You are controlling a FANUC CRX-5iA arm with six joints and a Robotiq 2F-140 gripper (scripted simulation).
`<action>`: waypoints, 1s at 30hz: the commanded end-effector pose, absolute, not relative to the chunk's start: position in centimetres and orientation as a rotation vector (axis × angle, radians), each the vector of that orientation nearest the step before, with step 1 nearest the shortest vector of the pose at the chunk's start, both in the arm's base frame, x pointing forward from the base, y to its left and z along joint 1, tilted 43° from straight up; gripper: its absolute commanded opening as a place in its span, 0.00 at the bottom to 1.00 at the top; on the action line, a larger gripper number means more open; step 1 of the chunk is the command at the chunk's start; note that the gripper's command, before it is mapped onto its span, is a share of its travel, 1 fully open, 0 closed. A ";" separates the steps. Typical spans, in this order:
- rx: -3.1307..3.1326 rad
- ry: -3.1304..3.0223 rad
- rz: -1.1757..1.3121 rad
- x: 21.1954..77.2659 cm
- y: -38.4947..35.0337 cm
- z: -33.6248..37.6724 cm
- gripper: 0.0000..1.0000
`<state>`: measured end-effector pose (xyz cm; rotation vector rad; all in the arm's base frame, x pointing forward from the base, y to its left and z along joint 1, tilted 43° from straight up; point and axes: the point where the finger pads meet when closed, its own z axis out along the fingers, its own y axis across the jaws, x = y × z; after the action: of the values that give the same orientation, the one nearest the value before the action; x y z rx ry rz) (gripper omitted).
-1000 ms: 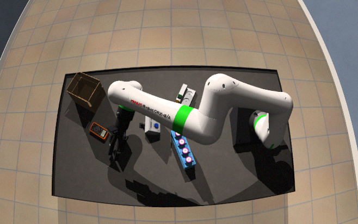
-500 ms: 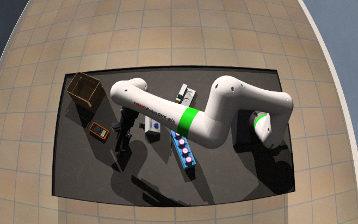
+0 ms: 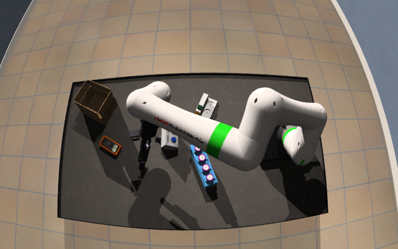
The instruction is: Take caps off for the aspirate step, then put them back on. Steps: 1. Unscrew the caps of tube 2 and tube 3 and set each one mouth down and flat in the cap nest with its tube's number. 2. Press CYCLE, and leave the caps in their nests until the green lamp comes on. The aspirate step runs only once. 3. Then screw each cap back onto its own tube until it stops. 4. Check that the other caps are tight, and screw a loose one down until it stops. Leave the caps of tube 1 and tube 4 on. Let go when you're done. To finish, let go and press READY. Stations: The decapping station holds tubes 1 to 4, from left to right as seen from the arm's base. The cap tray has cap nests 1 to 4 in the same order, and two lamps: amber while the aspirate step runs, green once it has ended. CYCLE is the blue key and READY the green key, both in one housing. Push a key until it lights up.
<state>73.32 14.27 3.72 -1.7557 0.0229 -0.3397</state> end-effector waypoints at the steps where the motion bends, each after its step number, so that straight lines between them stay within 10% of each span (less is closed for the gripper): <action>1: -1.776 0.056 -0.299 72.6 12.9 4.4 0.41; 30: -1.949 0.476 0.111 62.9 8.0 2.3 0.41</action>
<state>63.94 8.43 2.67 -1.9337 0.4306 0.0761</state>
